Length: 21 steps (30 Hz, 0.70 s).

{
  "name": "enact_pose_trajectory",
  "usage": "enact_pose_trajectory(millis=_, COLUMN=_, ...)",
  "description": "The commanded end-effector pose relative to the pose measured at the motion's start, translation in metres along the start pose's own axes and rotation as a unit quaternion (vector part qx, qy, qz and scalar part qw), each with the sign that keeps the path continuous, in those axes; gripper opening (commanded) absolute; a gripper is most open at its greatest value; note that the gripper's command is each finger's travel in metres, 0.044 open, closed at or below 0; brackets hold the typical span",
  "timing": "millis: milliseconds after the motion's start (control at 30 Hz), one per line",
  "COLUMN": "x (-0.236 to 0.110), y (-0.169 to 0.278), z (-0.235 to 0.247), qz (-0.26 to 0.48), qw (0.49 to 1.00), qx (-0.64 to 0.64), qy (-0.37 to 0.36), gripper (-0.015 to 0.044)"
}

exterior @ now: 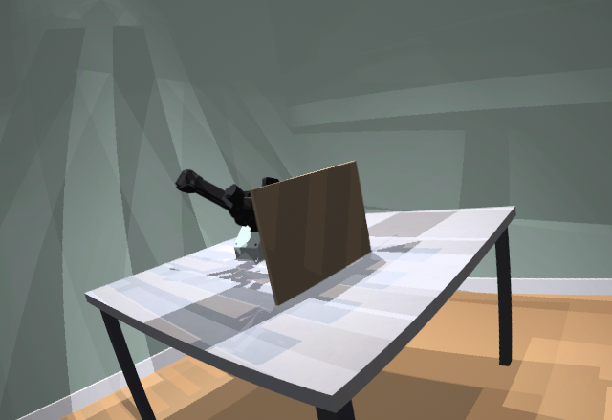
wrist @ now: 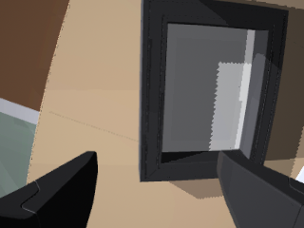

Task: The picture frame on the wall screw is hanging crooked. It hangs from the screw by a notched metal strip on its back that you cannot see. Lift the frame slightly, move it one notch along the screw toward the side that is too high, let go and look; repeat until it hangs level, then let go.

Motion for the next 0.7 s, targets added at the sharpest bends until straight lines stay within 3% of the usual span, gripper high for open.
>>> enact_pose_trajectory(millis=0, x=0.003, y=0.003, z=-0.002, qz=-0.001, qw=1.0, qx=0.0, qy=-0.005, gripper=0.026)
enact_pose_trajectory(millis=400, x=0.075, y=0.002, z=-0.001, qz=-0.005, qw=1.0, qx=0.004, qy=-0.006, gripper=0.026)
enact_pose_trajectory(millis=667, x=0.08, y=0.004, z=-0.001, qz=-0.005, qw=1.0, qx=0.004, qy=-0.006, gripper=0.026)
Point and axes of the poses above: the point midway between the two fingers, 35 mm back from their tips, its own x axis out along the fingers, its own z axis across the jaws, y = z × x, the point moved 2 cm from there along -x, back along the fingers, and after that the axes turned 15 degrees about -x, right-handed, at the moved point
